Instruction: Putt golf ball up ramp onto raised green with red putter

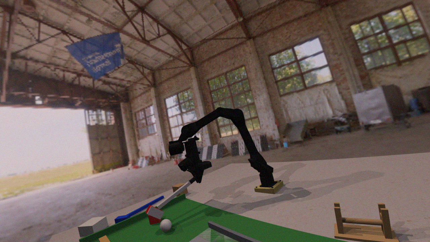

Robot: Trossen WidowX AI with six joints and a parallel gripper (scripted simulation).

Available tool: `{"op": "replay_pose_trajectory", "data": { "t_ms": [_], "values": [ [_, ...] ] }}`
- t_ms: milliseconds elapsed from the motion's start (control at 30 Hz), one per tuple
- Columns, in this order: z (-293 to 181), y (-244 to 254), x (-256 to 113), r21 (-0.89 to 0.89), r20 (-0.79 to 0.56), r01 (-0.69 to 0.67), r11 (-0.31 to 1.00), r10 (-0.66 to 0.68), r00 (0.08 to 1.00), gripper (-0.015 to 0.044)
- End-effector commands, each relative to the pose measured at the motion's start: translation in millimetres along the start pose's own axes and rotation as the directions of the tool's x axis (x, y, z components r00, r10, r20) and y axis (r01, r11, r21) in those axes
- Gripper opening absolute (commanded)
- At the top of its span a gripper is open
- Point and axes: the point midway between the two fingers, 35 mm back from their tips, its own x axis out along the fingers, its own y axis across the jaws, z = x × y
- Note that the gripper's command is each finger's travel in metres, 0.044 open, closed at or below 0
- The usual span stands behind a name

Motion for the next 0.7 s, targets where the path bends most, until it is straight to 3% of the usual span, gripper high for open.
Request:
{"op": "replay_pose_trajectory", "data": {
  "t_ms": [0, 667],
  "values": [
    [0, 0, 7, -0.004, 0.0, 0.002, 1.0, -0.002, 1.0, 0.0],
    [0, 0, 26, 0.0, -0.003, -0.002, 1.0, 0.002, 1.0, 0.0]
  ]
}}
